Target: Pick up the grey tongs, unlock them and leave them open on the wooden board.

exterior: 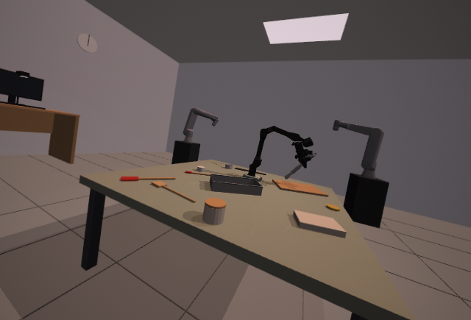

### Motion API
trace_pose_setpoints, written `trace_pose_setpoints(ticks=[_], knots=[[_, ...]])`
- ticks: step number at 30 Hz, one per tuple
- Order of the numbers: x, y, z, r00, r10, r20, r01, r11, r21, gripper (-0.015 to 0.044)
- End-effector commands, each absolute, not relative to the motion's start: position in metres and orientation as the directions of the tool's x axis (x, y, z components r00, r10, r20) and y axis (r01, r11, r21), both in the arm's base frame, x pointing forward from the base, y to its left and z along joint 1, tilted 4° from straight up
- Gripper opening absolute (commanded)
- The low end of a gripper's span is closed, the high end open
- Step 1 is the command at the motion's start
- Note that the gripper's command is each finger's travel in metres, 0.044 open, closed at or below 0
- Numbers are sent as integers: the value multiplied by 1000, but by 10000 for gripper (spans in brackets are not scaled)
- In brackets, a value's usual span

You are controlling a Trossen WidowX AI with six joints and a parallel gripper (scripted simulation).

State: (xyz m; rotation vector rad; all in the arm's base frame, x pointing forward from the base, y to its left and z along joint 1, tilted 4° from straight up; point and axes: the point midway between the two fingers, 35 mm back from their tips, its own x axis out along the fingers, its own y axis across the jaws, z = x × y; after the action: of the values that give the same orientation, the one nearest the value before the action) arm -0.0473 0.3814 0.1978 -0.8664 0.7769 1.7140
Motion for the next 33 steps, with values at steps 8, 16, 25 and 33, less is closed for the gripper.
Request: trace_pose_setpoints(ticks=[8, 16, 25, 33], knots=[[-49, 382, 196, -179, 370, -912, -957, -282, 73, -150], [-50, 379, 192, -145, 263, -954, -954, -293, 64, -150], [-51, 374, 189, -102, 139, -985, -949, -312, 54, -150], [-52, 370, 188, -73, 62, -995, -944, -326, 49, -150]])
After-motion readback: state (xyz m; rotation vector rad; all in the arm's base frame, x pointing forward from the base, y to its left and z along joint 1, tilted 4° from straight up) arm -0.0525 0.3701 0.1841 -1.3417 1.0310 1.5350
